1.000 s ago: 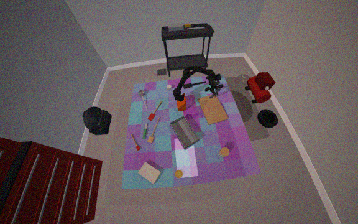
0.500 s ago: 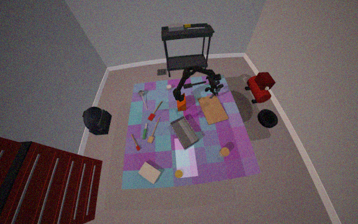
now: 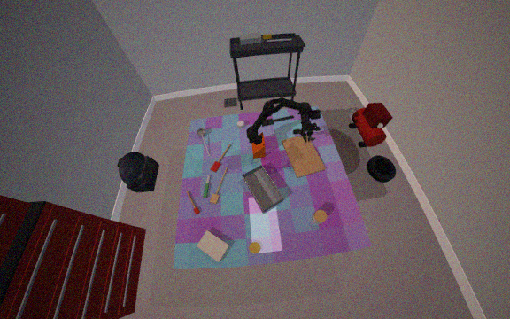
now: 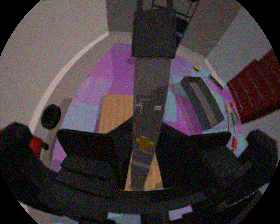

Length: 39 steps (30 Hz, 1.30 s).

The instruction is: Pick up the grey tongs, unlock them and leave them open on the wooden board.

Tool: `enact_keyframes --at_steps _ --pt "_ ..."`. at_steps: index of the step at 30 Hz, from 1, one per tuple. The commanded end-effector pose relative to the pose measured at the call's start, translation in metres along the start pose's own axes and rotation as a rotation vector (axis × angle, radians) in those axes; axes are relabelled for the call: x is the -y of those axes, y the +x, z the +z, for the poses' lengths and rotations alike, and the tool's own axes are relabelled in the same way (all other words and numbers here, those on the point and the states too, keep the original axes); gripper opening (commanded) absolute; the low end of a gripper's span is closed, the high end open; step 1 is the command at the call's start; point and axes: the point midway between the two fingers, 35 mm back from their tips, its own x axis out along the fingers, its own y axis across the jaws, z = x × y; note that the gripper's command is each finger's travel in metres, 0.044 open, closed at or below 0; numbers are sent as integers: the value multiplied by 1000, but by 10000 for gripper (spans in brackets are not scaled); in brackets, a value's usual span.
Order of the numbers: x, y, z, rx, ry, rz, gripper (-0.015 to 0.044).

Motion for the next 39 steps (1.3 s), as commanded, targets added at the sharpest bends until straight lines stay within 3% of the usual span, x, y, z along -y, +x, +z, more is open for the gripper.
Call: enact_keyframes --at_steps 1,18,39 --pt "-2 8 -1 -141 -5 1 -150" --pt "-4 27 -8 -768 8 70 -150" --pt "-7 39 -18 -788 11 75 -150"
